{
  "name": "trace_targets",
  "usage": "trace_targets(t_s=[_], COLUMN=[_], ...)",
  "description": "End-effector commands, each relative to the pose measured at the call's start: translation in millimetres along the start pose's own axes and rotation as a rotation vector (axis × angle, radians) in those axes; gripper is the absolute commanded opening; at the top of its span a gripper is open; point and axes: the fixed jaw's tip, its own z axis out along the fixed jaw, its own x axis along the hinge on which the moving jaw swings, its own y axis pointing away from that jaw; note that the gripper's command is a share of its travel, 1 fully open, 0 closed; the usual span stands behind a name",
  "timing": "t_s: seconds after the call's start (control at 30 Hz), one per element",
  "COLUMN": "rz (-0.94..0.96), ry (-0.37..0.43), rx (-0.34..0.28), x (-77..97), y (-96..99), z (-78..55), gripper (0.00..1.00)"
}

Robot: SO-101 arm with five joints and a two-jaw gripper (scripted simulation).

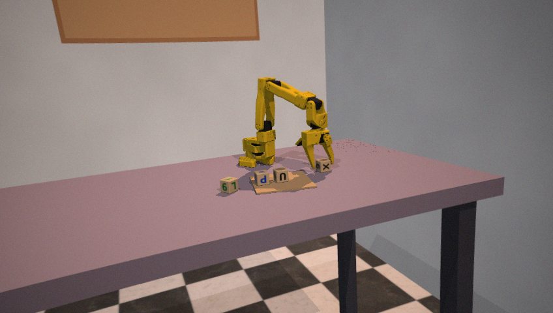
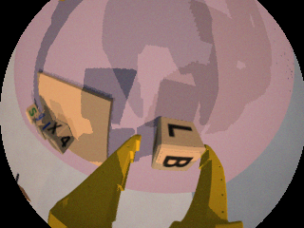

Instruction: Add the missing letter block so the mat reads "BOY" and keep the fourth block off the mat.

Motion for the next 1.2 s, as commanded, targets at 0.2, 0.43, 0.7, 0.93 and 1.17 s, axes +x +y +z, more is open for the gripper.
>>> trace_targets(t_s=[0.2, 0.43, 0.7, 0.93, 1.17], rz=[-0.001, -0.001, -0.001, -0.001, -0.001], ry=[0.045, 0.045, 0.044, 0.044, 0.044], rx=[0.028, 0.029, 0.029, 0.029, 0.029], x=[6.3, 6.2, 6.2, 6.1, 6.1], y=[-7.6, -10.8, -13.0, -14.2, -14.4], z=[-7.9, -8.0, -8.0, -8.0, -8.0], gripper=[0.27, 0.22, 0.18, 0.16, 0.16])
